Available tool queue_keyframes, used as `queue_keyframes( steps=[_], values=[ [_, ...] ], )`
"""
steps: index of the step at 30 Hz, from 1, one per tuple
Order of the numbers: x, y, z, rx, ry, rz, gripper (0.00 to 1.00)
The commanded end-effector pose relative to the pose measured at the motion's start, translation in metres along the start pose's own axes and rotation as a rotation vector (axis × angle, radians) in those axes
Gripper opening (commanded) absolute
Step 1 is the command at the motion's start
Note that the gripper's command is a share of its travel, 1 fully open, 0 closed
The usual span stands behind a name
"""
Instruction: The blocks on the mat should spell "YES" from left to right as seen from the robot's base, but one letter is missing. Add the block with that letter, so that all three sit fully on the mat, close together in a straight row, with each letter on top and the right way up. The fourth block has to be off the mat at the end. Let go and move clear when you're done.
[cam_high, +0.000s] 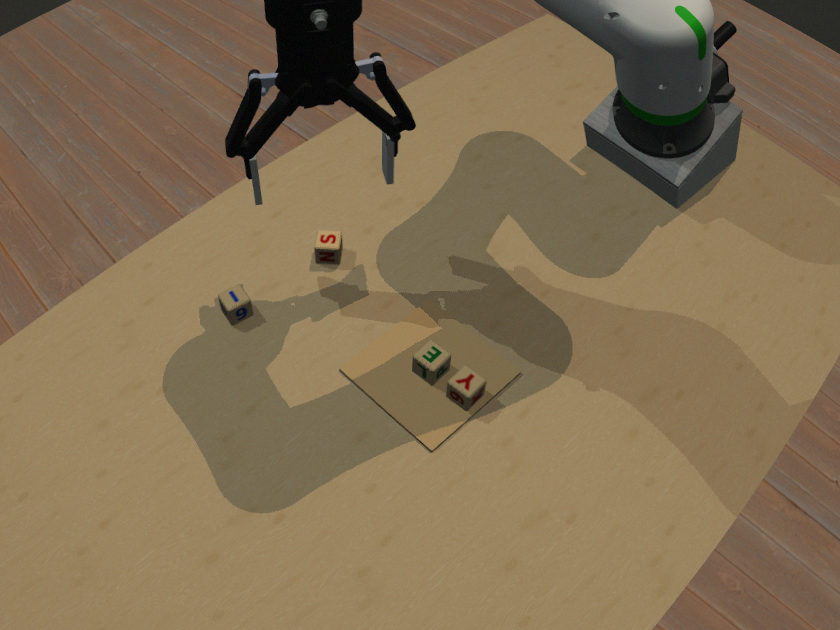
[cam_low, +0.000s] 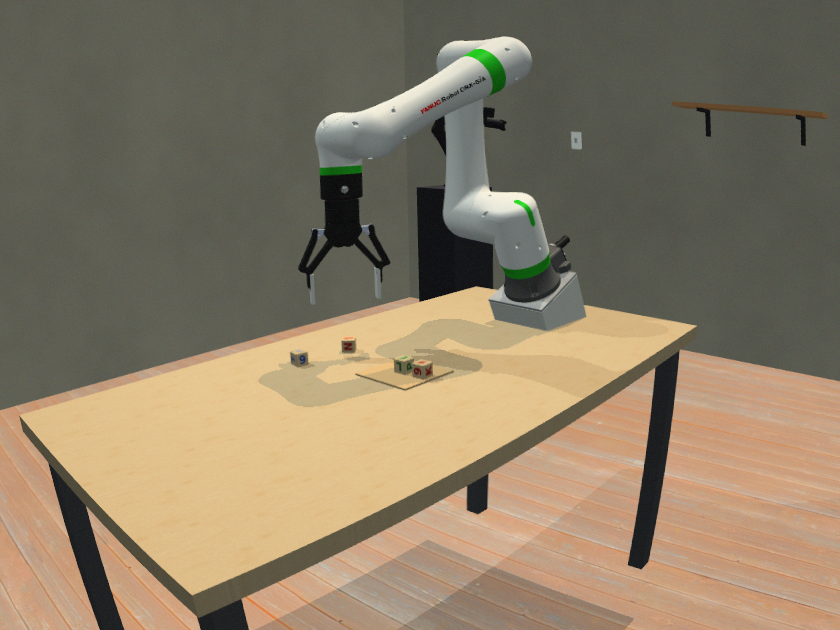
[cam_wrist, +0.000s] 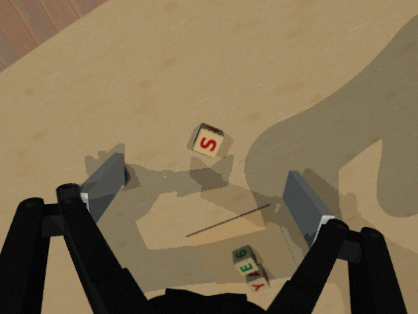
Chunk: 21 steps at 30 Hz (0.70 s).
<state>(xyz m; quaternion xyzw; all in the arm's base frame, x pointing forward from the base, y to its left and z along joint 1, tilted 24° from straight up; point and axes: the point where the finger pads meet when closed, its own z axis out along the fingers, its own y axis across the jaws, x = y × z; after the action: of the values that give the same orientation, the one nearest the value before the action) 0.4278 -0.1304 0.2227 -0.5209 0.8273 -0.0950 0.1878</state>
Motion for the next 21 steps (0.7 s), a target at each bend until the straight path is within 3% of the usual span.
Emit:
queue_keyframes(
  steps=[1,7,14,15,21],
  values=[
    [0.0000,-0.0002,0.0012,0.005,0.011,0.139,1.00],
    [0.0001,-0.0003,0.0025,0.006,0.011,0.264,1.00],
    [0.0001,-0.0003,0.0027,0.006,0.010,0.283,1.00],
    [0.0001,-0.0003,0.0027,0.006,0.010,0.283,0.40],
    [0.0001,-0.0003,0.0027,0.006,0.010,0.283,0.40]
  ],
)
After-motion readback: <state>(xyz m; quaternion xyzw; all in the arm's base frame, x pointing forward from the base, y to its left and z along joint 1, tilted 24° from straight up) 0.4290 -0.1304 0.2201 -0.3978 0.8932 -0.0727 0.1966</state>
